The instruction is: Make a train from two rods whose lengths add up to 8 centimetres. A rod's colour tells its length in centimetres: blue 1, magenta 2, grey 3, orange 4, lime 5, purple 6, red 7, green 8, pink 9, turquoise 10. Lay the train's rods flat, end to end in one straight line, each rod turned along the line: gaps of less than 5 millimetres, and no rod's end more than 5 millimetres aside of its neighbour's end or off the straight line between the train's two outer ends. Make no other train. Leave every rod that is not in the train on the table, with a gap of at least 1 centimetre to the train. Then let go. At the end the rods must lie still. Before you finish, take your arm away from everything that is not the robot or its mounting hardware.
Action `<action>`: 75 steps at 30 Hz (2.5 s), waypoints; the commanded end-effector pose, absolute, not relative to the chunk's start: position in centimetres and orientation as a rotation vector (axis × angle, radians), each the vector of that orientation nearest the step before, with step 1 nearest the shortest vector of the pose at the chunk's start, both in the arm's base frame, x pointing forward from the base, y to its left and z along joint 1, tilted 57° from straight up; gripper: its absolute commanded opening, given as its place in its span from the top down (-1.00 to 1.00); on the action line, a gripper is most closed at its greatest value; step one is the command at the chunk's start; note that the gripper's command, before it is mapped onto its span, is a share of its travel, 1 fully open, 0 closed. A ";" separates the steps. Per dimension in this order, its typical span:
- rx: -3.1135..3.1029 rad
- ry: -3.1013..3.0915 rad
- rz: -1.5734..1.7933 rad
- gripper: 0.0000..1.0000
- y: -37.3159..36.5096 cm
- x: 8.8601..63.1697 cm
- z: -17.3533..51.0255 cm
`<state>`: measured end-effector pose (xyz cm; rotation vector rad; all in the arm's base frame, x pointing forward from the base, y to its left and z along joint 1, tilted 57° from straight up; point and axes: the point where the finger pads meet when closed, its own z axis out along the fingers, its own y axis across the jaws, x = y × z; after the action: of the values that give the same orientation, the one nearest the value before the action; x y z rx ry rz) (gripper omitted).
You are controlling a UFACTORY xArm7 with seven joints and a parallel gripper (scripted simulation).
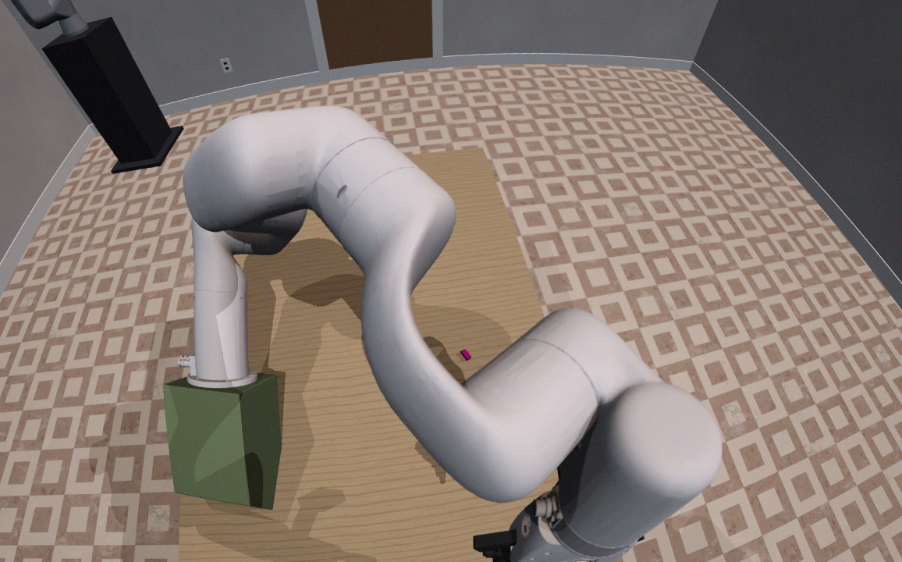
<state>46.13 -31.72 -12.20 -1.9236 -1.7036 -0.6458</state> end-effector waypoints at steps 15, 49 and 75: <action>-1.821 -1.696 -0.992 -1.00 -21.4 50.5 -3.7; -1.634 -1.703 -1.141 -1.00 -0.9 45.9 6.4; -1.623 -1.721 -1.033 -1.00 6.0 38.7 5.8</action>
<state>38.67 6.02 5.73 -1.6189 -1.7212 -1.0311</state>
